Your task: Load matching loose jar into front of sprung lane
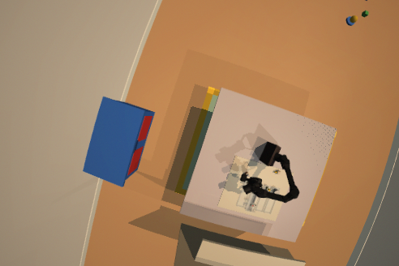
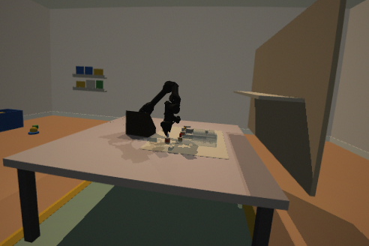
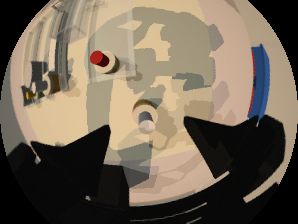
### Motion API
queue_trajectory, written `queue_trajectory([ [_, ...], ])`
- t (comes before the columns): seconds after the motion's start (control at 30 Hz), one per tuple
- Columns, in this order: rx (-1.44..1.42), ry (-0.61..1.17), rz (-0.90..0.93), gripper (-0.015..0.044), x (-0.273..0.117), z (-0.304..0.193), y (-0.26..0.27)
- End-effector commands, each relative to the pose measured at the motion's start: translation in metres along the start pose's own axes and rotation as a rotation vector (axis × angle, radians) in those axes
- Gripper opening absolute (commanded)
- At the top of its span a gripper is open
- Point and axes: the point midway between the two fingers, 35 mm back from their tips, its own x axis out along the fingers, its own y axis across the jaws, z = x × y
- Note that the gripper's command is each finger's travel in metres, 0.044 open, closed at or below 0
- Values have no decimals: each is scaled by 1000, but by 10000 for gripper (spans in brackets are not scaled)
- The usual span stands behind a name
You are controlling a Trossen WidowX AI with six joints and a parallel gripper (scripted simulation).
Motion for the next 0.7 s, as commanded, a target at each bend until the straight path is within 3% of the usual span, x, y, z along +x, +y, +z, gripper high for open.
queue_trajectory([
  [0.0,9,2,8,440,8,-1,1],
  [0.67,9,1,9,440,38,-1,2],
])
